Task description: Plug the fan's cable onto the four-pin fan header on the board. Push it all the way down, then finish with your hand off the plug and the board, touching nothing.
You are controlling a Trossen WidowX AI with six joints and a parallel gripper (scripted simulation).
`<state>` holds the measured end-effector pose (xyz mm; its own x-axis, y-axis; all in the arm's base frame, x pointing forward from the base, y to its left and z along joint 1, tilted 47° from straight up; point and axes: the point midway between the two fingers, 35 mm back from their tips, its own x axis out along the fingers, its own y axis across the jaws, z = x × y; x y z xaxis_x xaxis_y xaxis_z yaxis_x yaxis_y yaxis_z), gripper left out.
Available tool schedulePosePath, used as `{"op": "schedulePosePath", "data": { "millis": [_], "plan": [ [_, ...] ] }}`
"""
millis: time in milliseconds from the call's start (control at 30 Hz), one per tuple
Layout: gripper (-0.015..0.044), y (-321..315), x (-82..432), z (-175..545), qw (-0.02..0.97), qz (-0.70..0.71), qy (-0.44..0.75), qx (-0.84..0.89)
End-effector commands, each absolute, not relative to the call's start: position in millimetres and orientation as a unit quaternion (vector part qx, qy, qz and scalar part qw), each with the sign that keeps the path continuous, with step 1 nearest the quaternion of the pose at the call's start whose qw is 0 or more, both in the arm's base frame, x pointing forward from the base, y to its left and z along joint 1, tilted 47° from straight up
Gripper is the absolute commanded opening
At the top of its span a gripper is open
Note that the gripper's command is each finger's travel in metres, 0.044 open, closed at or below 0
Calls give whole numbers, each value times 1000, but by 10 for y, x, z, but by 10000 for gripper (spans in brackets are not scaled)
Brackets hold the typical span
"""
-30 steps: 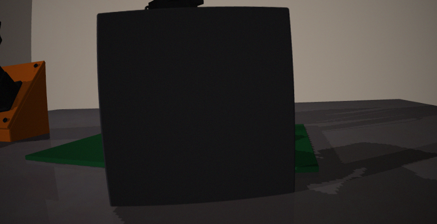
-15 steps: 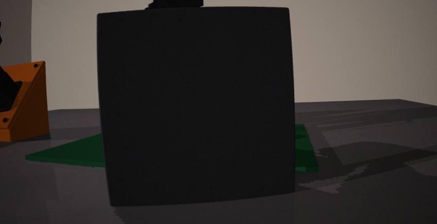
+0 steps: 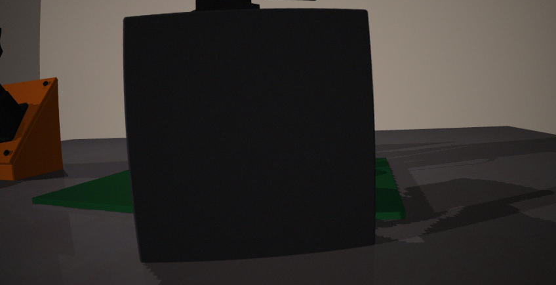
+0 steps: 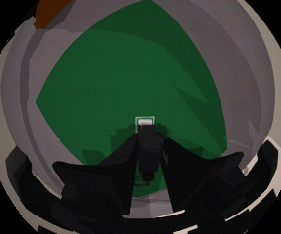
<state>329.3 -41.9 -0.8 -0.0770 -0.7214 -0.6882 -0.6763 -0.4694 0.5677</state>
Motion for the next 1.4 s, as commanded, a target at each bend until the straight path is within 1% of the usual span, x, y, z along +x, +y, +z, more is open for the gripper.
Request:
{"op": "schedulePosePath", "data": {
  "millis": [0,867,1200,1300,1367],
  "plan": [
    [0,-454,3277,-31,26,-524,-515,678],
    [0,-506,3272,-79,27,-524,-515,678],
    [260,-465,3283,-59,25,-523,-513,680],
    [260,-449,3286,-45,25,-523,-513,680],
    [260,-318,3311,72,25,-524,-513,680]
  ]
}}
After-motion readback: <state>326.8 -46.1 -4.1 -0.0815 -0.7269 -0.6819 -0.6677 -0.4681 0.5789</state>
